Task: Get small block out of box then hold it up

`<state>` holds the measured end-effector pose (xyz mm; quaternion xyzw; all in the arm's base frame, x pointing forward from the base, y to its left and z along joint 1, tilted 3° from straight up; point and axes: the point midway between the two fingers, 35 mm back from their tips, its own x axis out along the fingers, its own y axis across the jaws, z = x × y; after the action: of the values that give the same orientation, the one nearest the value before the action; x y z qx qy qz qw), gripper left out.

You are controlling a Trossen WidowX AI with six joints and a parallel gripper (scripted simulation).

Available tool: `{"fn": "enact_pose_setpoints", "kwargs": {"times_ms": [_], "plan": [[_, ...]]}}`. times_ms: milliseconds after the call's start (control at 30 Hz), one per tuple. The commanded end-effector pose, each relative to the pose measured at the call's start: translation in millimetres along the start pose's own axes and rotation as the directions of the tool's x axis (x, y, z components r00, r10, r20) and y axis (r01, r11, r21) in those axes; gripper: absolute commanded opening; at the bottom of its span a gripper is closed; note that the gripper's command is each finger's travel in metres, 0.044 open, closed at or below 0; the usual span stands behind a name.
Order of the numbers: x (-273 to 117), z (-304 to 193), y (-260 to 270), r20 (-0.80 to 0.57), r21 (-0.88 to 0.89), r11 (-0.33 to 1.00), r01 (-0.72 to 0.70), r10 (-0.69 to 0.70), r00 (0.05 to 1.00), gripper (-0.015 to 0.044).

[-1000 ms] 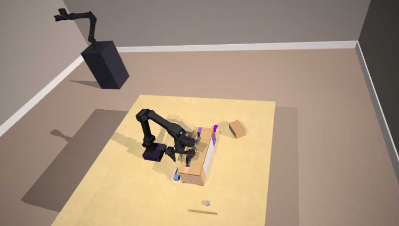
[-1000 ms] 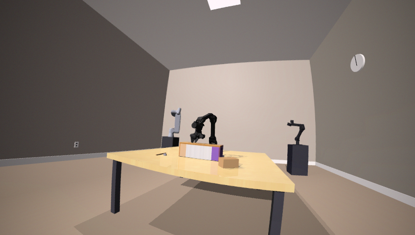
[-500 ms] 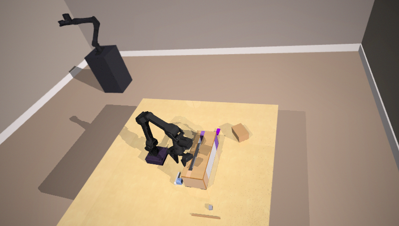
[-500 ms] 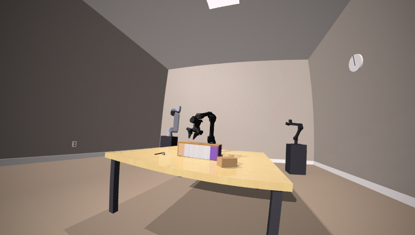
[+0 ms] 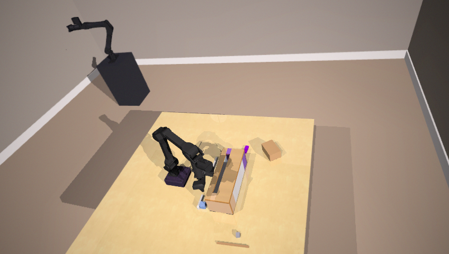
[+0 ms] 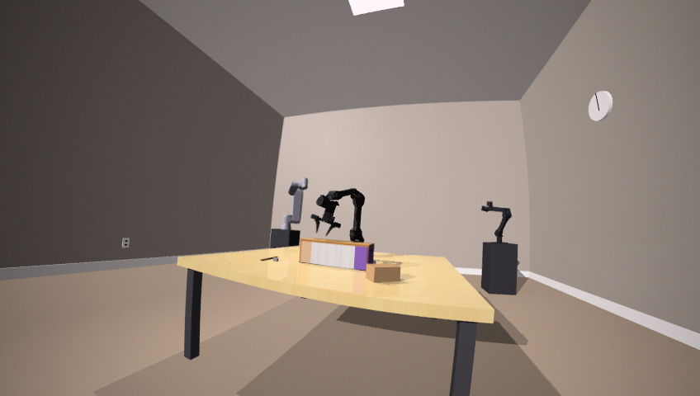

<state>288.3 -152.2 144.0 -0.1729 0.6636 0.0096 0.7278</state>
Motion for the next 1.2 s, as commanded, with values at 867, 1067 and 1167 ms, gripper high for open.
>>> {"fn": "enact_pose_setpoints", "kwargs": {"times_ms": [867,1067,1167], "plan": [[4.5,-31.1,-23.0,0.276,0.575,-0.816,-0.057,0.128,0.953,0.0285],[3.5,-34.4,-26.3,0.313,0.273,-0.961,0.042,0.130,0.941,0.0285],[2.9,-36.1,-28.0,0.331,0.110,-0.989,0.099,0.131,0.934,0.0285]]}}
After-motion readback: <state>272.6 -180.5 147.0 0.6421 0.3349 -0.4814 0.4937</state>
